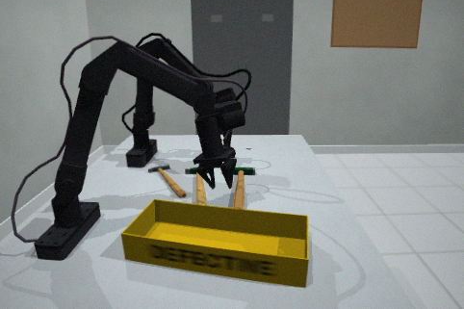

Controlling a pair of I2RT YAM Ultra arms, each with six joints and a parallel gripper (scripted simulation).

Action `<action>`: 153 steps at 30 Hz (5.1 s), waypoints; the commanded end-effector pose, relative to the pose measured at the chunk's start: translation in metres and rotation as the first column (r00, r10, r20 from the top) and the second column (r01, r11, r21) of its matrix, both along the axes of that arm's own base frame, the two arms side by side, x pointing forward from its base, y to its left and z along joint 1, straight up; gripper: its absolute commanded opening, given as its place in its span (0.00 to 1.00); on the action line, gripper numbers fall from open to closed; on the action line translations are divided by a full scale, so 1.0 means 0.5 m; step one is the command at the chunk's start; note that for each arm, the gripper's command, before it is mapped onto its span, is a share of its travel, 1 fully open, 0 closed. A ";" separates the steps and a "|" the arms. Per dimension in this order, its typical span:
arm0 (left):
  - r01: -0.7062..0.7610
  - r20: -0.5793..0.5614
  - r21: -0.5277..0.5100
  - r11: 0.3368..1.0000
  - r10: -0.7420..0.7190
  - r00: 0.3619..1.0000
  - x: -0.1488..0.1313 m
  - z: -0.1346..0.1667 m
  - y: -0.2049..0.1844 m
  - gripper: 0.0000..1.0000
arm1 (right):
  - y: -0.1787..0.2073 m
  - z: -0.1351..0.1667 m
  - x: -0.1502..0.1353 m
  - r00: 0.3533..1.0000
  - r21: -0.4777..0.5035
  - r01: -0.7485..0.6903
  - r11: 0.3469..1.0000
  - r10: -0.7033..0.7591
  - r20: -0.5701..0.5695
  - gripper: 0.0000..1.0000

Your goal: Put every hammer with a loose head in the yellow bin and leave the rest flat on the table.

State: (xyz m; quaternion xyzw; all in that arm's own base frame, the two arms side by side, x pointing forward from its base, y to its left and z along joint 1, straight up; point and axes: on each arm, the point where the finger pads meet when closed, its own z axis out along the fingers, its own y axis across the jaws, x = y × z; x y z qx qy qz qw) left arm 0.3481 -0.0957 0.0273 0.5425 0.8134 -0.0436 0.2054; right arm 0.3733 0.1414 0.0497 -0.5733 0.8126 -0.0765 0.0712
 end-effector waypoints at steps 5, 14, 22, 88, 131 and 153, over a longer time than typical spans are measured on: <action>-0.253 -0.039 0.015 0.967 0.254 0.966 0.100 0.019 -0.012 0.45 | -0.006 0.013 0.059 0.923 0.079 0.373 0.925 -0.378 0.066 0.54; -0.434 -0.150 0.043 0.900 0.436 0.888 0.136 0.014 -0.028 0.45 | -0.005 0.003 0.056 0.760 0.134 0.645 0.753 -0.650 -0.005 0.54; -0.564 -0.248 0.113 0.818 0.573 0.781 0.142 0.004 -0.038 0.45 | -0.002 -0.006 0.054 0.518 0.156 0.850 0.503 -0.851 -0.084 0.54; -0.866 -0.278 0.285 0.411 0.900 0.335 0.216 -0.069 -0.101 0.45 | -0.007 -0.086 0.109 -0.923 0.051 0.315 -0.948 -0.318 -0.217 0.54; -0.868 -0.286 0.277 0.412 0.898 0.335 0.219 -0.081 -0.099 0.32 | 0.000 -0.113 0.102 -0.922 0.043 0.321 -0.946 -0.323 -0.213 0.26; -0.869 -0.285 0.266 0.417 0.895 0.342 0.218 -0.078 -0.097 0.00 | 0.000 -0.113 0.102 -0.922 0.043 0.321 -0.946 -0.323 -0.213 0.26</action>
